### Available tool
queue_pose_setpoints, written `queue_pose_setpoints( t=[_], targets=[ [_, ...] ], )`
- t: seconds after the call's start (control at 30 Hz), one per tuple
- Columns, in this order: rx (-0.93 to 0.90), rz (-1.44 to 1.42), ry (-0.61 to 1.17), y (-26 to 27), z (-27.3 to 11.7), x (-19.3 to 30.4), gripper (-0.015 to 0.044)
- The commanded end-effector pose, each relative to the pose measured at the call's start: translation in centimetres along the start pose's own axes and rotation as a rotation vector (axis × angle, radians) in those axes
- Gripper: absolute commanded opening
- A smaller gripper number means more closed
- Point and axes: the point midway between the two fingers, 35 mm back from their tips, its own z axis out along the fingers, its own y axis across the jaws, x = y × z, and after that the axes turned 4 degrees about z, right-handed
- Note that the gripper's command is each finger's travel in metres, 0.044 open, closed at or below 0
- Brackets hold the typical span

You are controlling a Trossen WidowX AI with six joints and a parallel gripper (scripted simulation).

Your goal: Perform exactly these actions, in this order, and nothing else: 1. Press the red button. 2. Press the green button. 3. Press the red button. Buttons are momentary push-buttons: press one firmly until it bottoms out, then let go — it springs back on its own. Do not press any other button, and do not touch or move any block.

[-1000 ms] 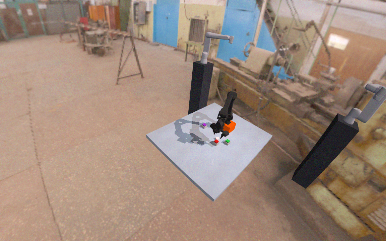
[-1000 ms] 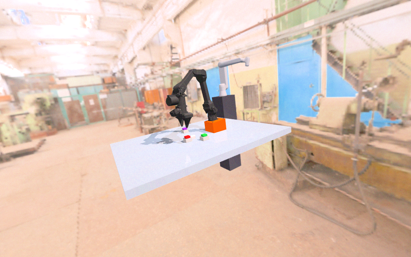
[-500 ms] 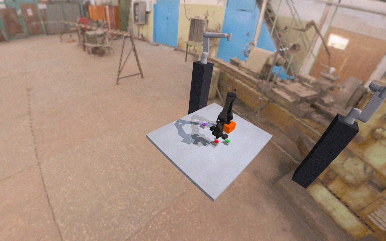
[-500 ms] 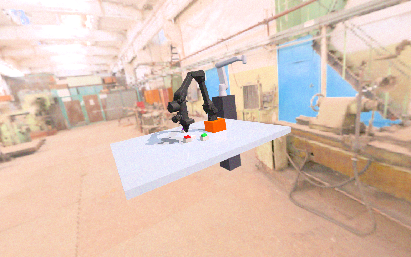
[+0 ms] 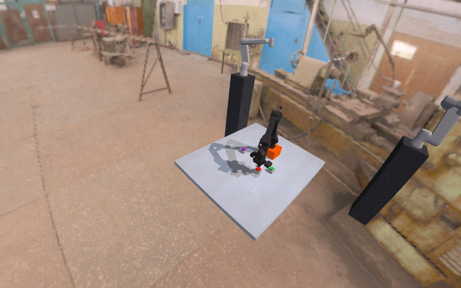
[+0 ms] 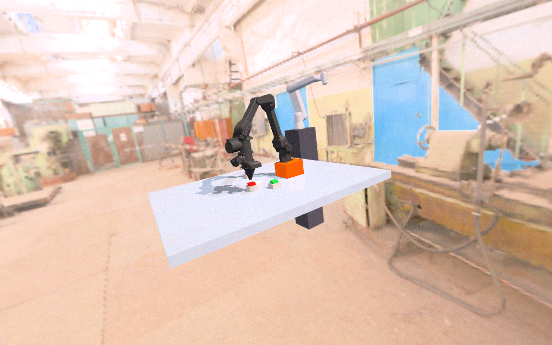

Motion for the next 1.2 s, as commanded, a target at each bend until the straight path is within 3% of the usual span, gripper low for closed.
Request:
queue_pose_setpoints(
  t=[0.0,1.07,1.17],
  targets=[
    [-0.002,-0.005,0.010,0.0,0.9,0.2,0.0020],
    [-0.002,-0.005,0.010,0.0,2.4,0.3,0.0020],
    [-0.001,-0.003,0.008,0.0,0.1,0.1,0.0020]
  ],
)
